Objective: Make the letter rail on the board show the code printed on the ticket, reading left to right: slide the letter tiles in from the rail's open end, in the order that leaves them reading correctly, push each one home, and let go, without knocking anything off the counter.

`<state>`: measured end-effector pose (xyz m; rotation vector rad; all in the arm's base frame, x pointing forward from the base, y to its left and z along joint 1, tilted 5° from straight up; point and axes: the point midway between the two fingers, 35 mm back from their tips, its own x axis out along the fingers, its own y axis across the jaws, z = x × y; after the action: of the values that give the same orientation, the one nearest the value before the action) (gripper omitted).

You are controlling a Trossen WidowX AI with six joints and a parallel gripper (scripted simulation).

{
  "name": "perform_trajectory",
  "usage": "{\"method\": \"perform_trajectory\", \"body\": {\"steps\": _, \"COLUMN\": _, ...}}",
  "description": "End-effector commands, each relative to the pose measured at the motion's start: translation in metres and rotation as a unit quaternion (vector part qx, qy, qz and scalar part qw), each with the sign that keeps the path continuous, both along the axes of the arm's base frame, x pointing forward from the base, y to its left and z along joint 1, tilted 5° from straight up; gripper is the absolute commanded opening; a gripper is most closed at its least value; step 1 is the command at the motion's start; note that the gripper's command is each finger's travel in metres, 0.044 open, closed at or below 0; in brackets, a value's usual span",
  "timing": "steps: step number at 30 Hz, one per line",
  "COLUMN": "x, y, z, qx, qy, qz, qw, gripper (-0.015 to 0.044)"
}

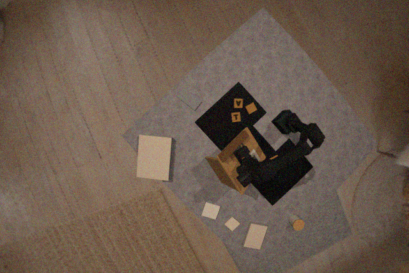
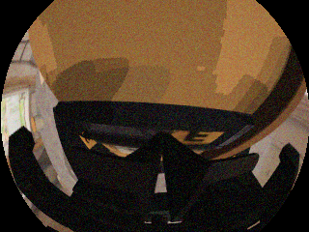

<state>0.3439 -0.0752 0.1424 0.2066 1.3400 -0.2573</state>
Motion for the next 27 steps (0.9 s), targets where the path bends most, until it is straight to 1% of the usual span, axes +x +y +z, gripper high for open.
{"method": "perform_trajectory", "body": {"steps": 1, "x": 0.0027, "y": -0.0015, "z": -0.0004, "qx": -0.003, "qy": -0.001, "qz": 0.002, "qw": 1.0, "gripper": 0.0}}
{"method": "perform_trajectory", "body": {"steps": 27, "x": -0.001, "y": -0.0074, "z": -0.0011, "qx": -0.003, "qy": -0.001, "qz": 0.002, "qw": 1.0, "gripper": 0.0}}
